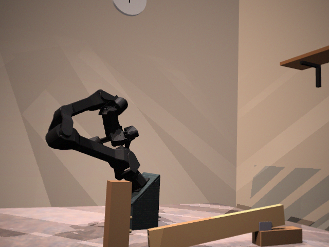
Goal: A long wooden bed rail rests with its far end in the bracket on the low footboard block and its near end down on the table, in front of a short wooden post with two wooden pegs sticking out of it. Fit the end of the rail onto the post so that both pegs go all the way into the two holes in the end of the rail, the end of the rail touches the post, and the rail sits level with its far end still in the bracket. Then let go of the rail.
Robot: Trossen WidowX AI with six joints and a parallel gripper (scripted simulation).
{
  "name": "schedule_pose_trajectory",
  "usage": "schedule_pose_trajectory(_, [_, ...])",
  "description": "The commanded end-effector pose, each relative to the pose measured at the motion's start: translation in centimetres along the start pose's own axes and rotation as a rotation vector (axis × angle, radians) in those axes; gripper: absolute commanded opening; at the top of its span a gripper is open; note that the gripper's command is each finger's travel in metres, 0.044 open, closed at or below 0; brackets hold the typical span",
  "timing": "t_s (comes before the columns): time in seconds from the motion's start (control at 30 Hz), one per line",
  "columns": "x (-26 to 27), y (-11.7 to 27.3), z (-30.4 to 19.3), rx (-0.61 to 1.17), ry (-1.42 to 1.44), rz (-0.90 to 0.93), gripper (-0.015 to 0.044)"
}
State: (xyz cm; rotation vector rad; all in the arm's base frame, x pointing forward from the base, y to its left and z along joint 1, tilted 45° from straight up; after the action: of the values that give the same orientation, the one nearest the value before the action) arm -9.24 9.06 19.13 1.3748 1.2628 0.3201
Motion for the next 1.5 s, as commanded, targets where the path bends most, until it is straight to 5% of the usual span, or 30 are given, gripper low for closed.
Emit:
schedule_pose_trajectory(0.0, [0.2,0.1,0.0,0.000,0.007,0.006,0.0426])
schedule_pose_trajectory(0.3, [9.6,3.6,1.4,-0.144,0.332,0.254,0.0440])
schedule_pose_trajectory(0.63, [16.0,6.8,7.2,-0.346,0.555,0.273,0.0440])
schedule_pose_trajectory(1.1, [20.7,9.3,18.6,-0.568,0.858,0.036,0.0440])
schedule_pose_trajectory(1.47, [20.5,9.1,29.4,-0.555,1.106,-0.279,0.0440])
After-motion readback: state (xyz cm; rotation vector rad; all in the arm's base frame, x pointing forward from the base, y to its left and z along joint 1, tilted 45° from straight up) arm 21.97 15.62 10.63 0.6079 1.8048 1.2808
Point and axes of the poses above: the point midway between the two fingers, 35 mm back from their tips, its own y axis back along the fingers, its own x axis across the jaws, z = x × y, the point moved 7 cm from there along y, back along the fingers, and after that the axes turned 11 degrees about -y, right-handed, at the moved point
